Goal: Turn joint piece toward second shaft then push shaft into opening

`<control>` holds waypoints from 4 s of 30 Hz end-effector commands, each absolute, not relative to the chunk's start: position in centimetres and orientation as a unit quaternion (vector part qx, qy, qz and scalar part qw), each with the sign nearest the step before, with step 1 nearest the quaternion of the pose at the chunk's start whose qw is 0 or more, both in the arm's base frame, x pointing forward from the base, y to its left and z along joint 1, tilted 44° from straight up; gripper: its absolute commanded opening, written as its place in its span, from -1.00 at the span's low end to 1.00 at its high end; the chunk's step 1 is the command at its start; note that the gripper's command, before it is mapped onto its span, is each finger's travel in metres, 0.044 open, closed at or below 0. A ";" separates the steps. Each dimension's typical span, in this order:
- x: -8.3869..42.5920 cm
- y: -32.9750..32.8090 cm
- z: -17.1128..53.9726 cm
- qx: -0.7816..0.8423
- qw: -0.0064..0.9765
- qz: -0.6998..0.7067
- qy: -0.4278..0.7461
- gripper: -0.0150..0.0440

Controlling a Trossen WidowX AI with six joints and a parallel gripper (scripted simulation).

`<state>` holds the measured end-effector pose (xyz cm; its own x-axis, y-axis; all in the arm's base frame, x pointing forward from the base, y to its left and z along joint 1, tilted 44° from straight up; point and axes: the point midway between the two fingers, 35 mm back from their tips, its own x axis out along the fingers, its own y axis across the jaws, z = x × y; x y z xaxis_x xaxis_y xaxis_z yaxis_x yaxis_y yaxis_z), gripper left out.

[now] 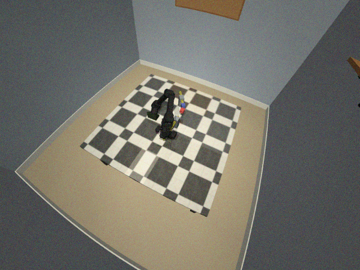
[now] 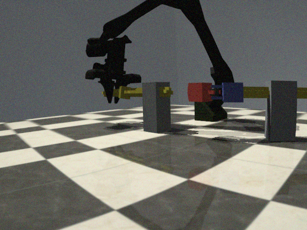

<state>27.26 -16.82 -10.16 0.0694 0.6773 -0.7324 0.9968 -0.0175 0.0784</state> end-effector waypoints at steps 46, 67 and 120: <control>27.2 -17.5 -10.9 0.771 0.347 -0.201 0.494 -0.26; 27.2 -17.8 -11.1 0.805 0.361 -0.175 0.436 -0.26; 27.2 -18.0 -11.3 0.813 0.367 -0.169 0.420 -0.26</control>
<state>27.17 -18.05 -11.27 0.5904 0.5586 -0.5826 0.8064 -0.3779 0.4549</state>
